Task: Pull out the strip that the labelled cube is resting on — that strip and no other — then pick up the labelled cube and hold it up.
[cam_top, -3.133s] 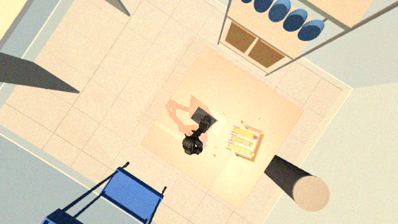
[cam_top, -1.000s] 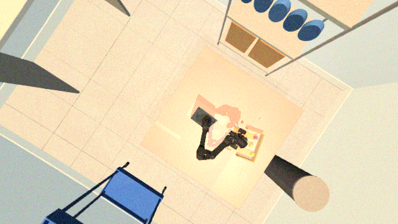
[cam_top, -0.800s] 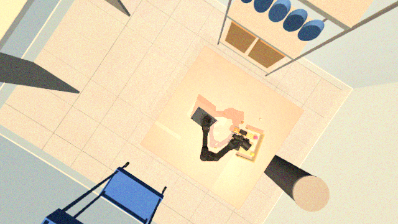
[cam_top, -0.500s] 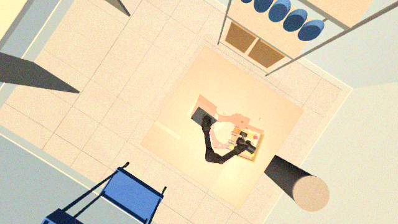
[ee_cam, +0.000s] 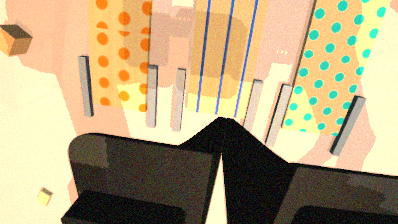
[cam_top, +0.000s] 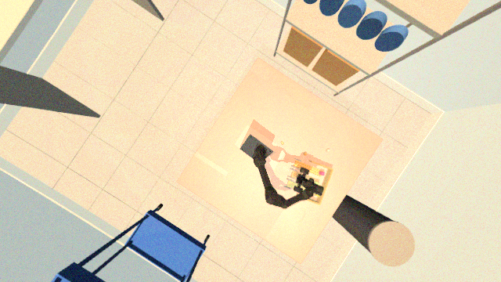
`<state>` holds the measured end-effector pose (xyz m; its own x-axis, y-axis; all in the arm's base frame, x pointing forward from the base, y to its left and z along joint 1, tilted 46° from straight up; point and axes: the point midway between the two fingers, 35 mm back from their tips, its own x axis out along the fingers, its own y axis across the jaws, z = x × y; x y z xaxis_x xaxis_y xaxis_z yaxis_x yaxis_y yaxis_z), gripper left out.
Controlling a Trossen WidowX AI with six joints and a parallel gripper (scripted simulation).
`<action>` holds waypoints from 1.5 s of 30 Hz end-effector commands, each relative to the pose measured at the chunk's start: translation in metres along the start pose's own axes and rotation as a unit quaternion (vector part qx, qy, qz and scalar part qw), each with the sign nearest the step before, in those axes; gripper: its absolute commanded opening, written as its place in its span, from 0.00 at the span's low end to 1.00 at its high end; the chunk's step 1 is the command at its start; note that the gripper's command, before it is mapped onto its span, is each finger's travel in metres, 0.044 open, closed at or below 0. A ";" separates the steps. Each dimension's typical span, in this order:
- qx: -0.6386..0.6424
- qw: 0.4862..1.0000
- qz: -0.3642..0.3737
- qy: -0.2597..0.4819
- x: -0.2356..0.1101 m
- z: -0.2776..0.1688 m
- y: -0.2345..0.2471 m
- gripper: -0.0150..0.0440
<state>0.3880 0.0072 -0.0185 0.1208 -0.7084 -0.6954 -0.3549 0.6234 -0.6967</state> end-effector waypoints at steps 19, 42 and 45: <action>-0.002 1.000 0.005 0.009 0.033 0.001 0.002 0.25; -0.002 1.000 0.003 0.010 0.071 0.000 0.003 0.25; -0.002 1.000 0.003 0.010 0.073 0.000 0.003 0.25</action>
<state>0.3974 -0.0386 -0.0651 0.1083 -0.7056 -0.7002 -0.3508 0.6320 -0.6911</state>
